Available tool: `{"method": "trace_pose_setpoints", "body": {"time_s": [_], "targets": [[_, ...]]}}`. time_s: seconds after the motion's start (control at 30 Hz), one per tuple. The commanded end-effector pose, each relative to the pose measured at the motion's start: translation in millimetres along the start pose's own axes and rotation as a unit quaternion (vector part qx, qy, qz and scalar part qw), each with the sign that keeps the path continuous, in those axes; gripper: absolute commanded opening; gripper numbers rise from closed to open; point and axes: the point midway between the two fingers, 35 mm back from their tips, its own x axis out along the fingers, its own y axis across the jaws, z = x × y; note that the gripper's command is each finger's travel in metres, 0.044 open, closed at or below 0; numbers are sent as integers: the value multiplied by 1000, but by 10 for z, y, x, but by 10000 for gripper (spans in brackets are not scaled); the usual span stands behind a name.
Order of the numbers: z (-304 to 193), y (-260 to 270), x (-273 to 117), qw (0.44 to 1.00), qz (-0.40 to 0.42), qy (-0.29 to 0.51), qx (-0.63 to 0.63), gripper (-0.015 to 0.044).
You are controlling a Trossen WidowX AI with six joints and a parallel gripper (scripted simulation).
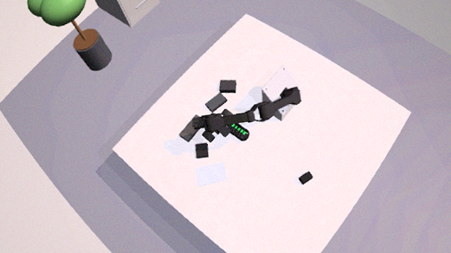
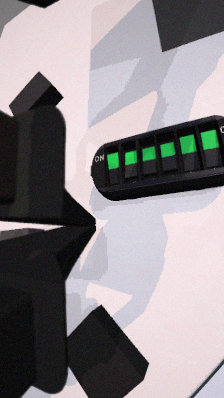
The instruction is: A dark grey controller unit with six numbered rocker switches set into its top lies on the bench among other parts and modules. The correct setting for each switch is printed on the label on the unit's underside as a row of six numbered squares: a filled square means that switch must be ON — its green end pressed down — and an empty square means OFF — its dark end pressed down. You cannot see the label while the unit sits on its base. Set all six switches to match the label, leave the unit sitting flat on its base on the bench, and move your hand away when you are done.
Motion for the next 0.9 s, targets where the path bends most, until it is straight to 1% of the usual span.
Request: {"method": "trace_pose_setpoints", "body": {"time_s": [0.0,0.07,0.23,0.87], "targets": [[-53,55,423,998,53,-15,-40,0],[-59,70,505,997,63,-19,-49,0],[-59,65,526,997,63,-18,-48,0],[-42,8,817,997,63,-18,-48,0]]}}
